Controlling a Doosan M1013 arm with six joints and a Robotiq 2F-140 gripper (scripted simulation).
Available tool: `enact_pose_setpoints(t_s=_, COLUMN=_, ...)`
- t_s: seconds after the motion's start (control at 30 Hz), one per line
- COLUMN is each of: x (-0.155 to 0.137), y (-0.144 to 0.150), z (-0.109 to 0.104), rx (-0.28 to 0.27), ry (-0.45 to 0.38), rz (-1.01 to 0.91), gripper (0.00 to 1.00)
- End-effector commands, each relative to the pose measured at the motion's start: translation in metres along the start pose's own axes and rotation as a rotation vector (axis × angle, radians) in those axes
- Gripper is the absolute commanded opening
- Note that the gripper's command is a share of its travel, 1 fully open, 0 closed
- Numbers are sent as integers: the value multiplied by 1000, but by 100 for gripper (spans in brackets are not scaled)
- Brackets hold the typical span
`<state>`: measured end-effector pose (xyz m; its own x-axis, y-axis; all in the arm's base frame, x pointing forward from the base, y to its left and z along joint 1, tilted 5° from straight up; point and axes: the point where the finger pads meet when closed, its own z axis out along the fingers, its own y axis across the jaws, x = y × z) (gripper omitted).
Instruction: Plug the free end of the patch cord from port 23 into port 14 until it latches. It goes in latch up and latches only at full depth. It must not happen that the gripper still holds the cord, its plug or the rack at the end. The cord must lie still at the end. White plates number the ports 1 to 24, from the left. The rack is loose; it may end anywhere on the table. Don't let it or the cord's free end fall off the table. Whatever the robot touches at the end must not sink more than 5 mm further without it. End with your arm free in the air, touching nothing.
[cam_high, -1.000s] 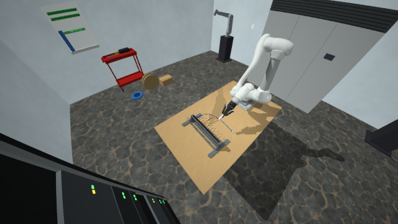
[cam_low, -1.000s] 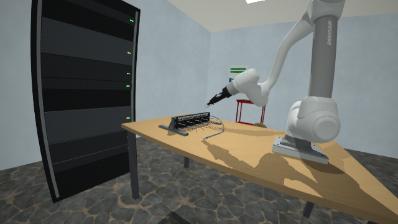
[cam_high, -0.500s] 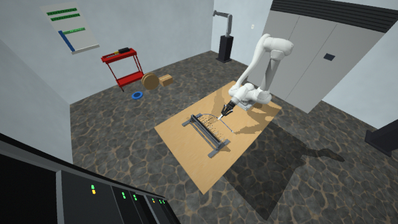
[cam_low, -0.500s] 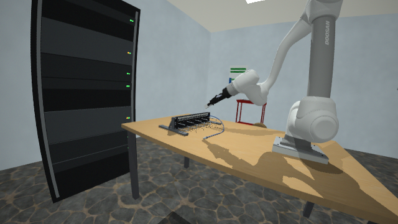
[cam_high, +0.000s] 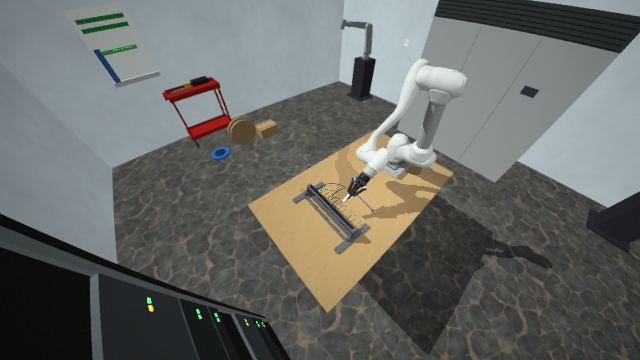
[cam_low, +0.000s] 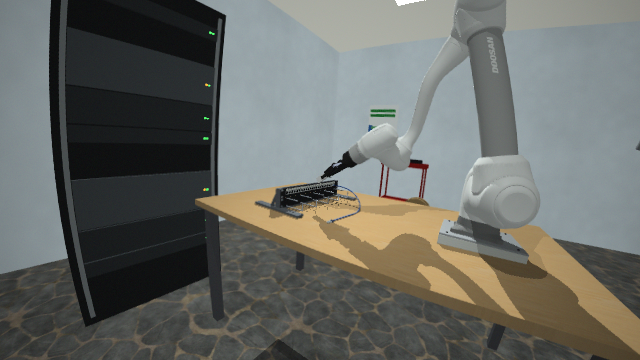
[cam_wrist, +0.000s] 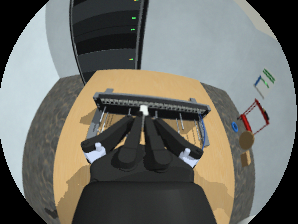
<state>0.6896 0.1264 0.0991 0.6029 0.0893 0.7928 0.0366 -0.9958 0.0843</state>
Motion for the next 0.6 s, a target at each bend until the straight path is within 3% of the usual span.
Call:
enact_pose_setpoints(t_s=0.0, x=4, y=2, z=30, rx=2, ry=12, rz=4, gripper=0)
enact_pose_setpoints(t_s=0.13, x=4, y=2, z=45, rx=2, ry=12, rz=4, gripper=0)
enact_pose_setpoints(t_s=0.57, x=4, y=2, z=48, rx=2, ry=12, rz=4, gripper=0)
